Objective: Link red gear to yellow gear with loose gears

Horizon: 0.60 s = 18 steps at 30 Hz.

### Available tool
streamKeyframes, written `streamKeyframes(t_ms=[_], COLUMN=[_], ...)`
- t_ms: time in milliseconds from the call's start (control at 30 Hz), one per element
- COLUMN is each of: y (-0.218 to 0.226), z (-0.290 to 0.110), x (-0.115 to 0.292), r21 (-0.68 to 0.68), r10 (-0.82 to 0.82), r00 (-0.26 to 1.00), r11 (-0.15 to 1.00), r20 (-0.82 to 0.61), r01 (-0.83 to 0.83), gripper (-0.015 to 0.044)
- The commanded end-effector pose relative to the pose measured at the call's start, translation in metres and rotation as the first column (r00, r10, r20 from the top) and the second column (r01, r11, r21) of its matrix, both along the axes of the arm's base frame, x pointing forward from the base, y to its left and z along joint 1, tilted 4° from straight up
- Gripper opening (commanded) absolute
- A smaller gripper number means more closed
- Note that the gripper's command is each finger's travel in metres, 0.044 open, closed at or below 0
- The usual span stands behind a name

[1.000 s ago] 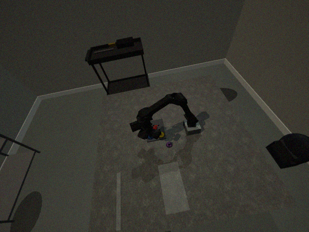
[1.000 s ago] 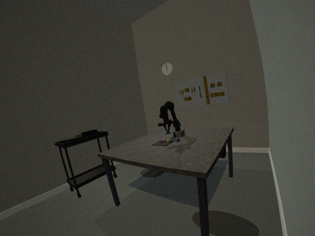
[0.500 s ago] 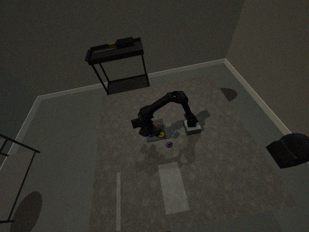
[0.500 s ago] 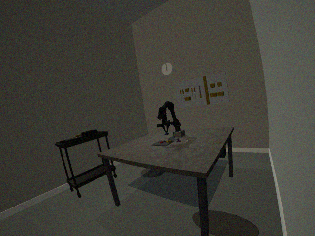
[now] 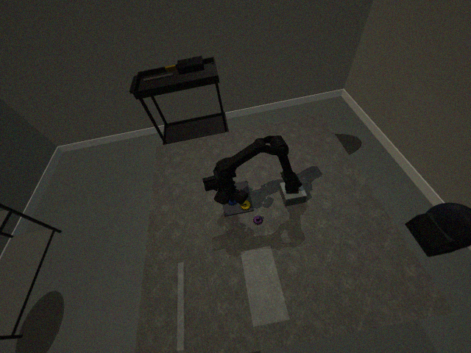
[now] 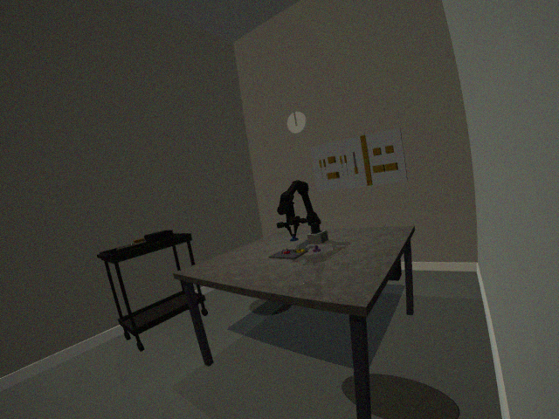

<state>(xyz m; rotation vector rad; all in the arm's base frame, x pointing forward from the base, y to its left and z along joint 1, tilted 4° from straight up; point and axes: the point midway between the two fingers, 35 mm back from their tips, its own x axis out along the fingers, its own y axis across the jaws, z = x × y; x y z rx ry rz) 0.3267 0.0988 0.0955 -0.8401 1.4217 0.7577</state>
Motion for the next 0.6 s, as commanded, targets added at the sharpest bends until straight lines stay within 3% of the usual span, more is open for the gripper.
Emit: streamKeyframes(t_ms=[0, 567], y=[-0.009, -0.037], z=[-0.004, -0.019], x=[-0.003, -0.014], r21=[-0.005, -0.008], r10=[0.003, 0.003], r00=[1.0, 1.0], r11=[1.0, 1.0], r20=[0.003, 0.002], r01=[-0.003, -0.003], gripper=[0.0, 0.0])
